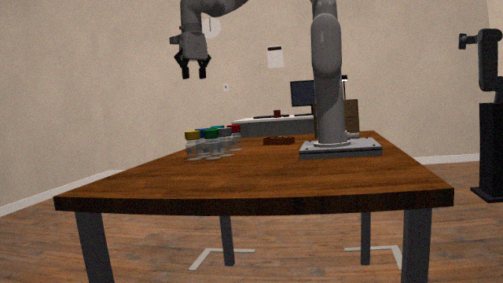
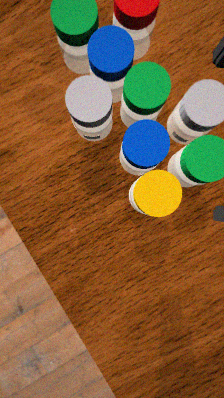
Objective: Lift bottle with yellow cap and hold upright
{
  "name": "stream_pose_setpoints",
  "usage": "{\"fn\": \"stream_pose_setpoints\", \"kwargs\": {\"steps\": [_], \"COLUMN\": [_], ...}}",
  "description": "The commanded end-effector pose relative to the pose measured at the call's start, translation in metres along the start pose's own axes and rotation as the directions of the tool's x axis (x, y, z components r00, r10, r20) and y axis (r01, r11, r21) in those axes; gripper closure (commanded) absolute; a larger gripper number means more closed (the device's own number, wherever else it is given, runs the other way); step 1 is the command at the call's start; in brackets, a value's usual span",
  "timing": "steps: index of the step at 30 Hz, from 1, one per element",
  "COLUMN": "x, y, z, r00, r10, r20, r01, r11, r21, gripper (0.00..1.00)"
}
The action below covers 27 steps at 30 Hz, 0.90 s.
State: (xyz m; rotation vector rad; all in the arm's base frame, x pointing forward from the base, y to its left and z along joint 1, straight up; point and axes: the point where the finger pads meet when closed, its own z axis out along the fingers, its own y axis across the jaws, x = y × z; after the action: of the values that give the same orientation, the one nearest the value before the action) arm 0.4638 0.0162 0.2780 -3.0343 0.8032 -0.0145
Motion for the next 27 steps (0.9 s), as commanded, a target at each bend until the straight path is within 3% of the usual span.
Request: {"fn": "stream_pose_setpoints", "kwargs": {"steps": [1,9,27], "x": [0.002,0.004,0.009], "y": [-0.003,-0.008,-0.020], "z": [0.000,0.003,0.013], "r00": [0.996,0.977,0.840], "r10": [-0.085,-0.214,-0.542], "r20": [-0.003,-0.003,0.000], "r01": [0.085,0.214,0.542], "r11": [0.996,0.977,0.840], "r21": [0.002,0.000,-0.002], "gripper": [0.21,0.21,0.21]}}
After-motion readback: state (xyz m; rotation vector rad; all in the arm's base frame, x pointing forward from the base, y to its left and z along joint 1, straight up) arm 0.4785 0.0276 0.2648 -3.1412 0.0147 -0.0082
